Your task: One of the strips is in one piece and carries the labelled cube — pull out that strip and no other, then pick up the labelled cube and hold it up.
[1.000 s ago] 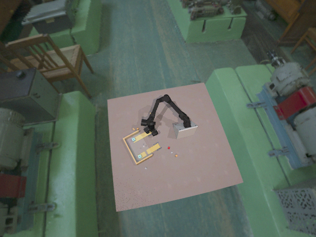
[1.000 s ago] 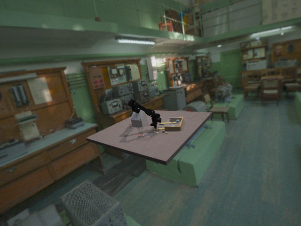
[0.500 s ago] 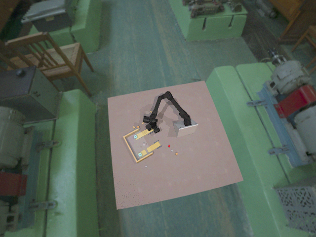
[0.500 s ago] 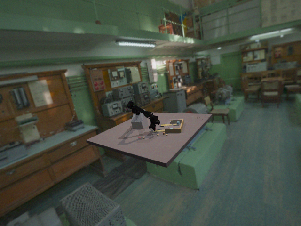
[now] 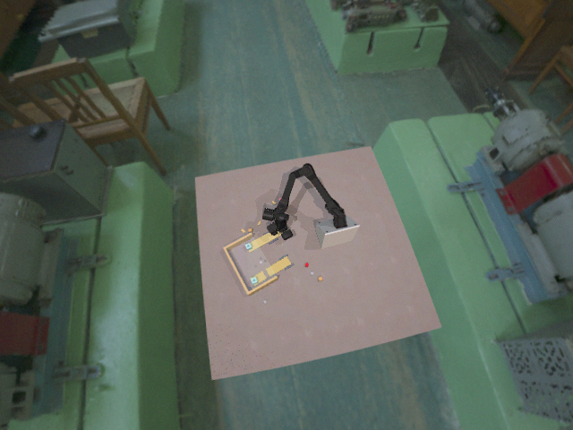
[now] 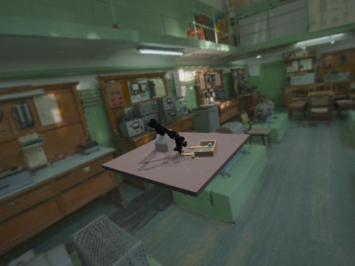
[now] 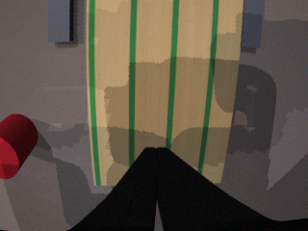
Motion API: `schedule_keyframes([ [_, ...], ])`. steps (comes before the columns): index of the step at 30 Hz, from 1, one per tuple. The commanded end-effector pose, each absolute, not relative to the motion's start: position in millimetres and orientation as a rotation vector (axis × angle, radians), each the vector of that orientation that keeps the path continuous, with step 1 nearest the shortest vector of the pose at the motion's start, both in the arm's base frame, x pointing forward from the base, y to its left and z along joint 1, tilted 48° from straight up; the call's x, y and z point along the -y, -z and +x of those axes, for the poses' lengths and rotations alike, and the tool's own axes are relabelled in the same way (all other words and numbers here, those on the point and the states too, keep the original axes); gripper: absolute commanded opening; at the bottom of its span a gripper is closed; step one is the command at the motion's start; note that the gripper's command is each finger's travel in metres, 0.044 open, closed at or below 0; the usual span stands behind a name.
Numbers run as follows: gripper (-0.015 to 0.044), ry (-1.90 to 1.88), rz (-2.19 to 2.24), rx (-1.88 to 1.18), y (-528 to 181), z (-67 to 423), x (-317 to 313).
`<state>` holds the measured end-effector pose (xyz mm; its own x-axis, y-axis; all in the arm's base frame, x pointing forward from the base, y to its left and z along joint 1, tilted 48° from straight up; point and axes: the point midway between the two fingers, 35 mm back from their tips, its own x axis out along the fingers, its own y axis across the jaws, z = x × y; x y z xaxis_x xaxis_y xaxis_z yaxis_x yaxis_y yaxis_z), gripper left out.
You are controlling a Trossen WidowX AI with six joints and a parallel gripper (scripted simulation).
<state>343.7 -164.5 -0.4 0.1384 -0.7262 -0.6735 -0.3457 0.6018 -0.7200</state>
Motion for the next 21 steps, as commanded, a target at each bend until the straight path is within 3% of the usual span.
schedule_keyframes([
  [1, 0.0, 0.361, -0.956, -1.492, 1, 329, 174],
  [21, 0.0, 0.361, -0.956, -1.493, -3, 308, 182],
])
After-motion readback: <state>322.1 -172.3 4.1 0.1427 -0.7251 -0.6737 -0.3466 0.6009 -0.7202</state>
